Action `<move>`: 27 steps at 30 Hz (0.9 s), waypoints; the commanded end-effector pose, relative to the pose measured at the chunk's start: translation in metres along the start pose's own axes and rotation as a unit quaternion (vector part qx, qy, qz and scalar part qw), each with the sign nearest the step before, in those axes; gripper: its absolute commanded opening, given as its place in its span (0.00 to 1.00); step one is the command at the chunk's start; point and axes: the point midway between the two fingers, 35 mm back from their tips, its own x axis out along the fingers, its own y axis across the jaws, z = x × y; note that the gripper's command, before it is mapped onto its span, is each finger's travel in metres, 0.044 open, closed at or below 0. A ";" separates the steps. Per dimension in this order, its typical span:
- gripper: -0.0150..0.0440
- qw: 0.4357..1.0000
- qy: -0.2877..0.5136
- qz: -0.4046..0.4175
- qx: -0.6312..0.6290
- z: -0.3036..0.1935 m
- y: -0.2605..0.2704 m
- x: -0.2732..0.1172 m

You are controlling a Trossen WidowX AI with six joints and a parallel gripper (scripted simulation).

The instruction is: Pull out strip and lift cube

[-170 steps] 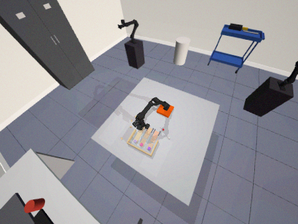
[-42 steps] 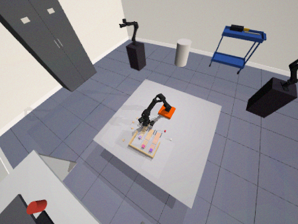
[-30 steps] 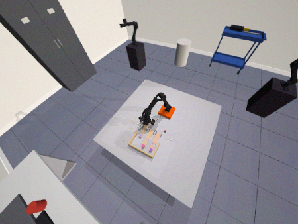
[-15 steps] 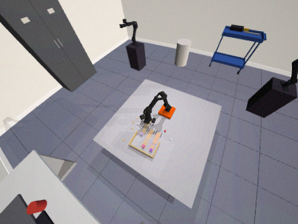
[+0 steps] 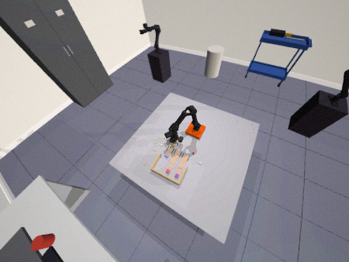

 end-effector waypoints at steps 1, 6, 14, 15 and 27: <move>0.25 1.000 0.013 0.003 -0.001 -0.013 0.002 0.005; 0.25 1.000 0.013 0.003 -0.001 -0.020 0.002 0.005; 0.25 1.000 0.014 0.003 -0.001 -0.032 0.003 0.004; 0.25 1.000 0.014 0.003 -0.001 -0.034 0.003 0.004; 0.25 1.000 0.014 0.003 -0.001 -0.041 0.003 0.004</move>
